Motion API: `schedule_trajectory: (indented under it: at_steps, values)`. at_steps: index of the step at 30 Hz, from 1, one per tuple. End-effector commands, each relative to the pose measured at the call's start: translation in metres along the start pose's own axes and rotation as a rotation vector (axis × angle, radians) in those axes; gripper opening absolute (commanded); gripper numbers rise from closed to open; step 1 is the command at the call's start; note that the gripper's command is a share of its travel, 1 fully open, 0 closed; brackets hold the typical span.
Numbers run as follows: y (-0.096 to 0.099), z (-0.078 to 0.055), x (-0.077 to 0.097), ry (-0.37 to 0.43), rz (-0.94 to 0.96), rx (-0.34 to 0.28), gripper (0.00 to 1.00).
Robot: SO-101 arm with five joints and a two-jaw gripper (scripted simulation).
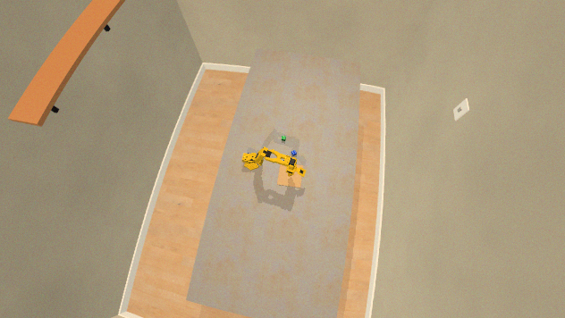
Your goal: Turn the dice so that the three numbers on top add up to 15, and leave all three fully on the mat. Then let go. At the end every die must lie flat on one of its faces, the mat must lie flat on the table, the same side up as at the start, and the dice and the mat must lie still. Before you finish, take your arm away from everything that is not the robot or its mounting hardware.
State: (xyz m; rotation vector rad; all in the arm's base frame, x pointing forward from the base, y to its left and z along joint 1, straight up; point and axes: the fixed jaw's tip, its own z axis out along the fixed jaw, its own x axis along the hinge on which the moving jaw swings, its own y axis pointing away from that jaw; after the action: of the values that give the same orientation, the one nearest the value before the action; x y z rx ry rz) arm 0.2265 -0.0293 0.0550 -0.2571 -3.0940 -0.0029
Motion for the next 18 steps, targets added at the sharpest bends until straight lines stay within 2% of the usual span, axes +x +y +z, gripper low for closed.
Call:
schedule_trajectory:
  at_steps: [1, 12, 13, 18]
  values:
    - [0.0018, -0.0116, -0.0049, -0.068, -0.007, -0.001, 0.0]
    - [0.0018, -0.0116, -0.0049, -0.068, -0.007, -0.001, 0.0]
    - [0.0017, -0.0119, -0.0045, -0.1, 0.004, -0.002, 0.0]
    - [0.0017, -0.0119, -0.0045, -0.1, 0.004, -0.002, 0.0]
